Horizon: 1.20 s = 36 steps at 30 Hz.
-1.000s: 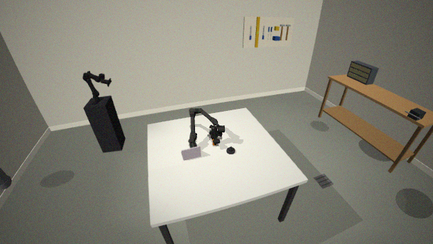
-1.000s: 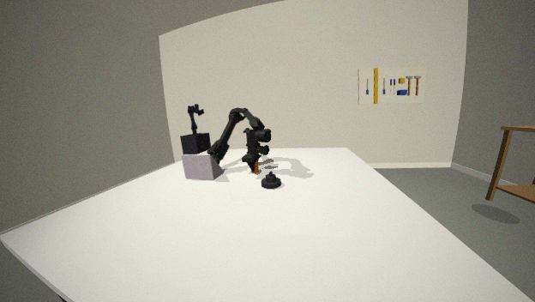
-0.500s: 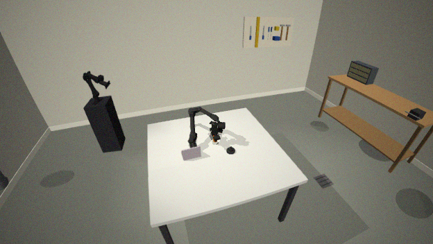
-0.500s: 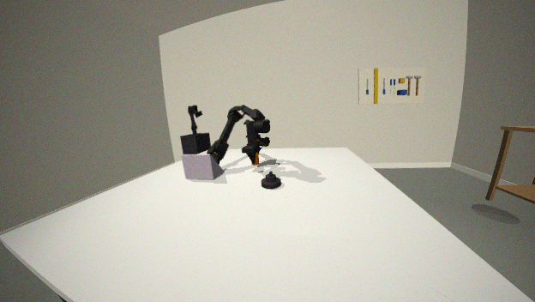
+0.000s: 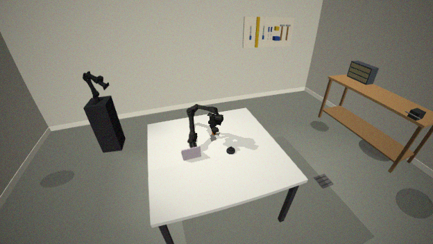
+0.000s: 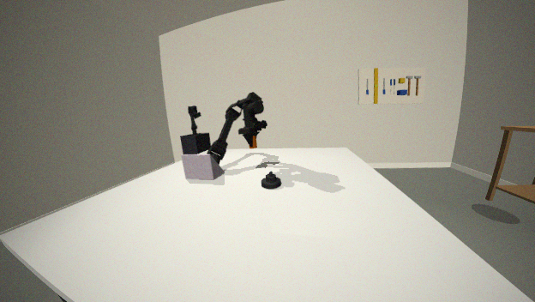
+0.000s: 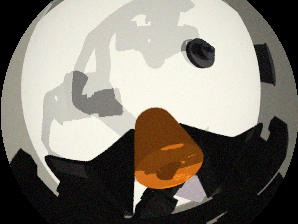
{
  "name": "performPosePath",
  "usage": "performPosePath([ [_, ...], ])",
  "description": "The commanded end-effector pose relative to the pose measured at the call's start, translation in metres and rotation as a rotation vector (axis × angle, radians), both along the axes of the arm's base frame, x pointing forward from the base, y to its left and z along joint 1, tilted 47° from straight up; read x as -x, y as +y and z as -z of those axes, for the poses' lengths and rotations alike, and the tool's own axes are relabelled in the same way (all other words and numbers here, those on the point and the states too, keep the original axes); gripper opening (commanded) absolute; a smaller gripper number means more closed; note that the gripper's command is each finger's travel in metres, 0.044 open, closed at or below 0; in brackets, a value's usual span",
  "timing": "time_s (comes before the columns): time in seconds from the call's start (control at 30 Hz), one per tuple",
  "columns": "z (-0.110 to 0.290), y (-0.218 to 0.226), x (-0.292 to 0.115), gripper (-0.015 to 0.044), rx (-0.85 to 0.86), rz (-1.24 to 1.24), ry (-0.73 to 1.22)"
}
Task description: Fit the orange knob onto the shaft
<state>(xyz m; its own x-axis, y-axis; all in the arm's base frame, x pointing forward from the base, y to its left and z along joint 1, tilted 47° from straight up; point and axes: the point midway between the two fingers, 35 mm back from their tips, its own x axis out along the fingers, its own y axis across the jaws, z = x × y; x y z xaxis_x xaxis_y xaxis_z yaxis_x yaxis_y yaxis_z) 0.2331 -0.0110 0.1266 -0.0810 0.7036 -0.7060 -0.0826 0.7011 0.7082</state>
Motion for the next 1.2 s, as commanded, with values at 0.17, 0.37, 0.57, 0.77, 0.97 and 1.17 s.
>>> performPosePath([
  [0.17, -0.004, -0.01, -0.007, 0.0, 0.005, -0.005, -0.009],
  [0.37, 0.005, -0.016, -0.021, 0.0, 0.003, -0.009, -0.005],
  [0.57, 0.016, -0.021, -0.034, 0.0, 0.005, -0.011, 0.009],
  [0.77, 0.027, -0.026, -0.047, 0.0, 0.005, -0.014, 0.016],
  [0.97, 0.038, -0.031, -0.06, 0.0, 0.001, -0.019, 0.016],
  [1.17, 0.051, -0.036, -0.072, 0.0, -0.002, -0.024, 0.016],
])
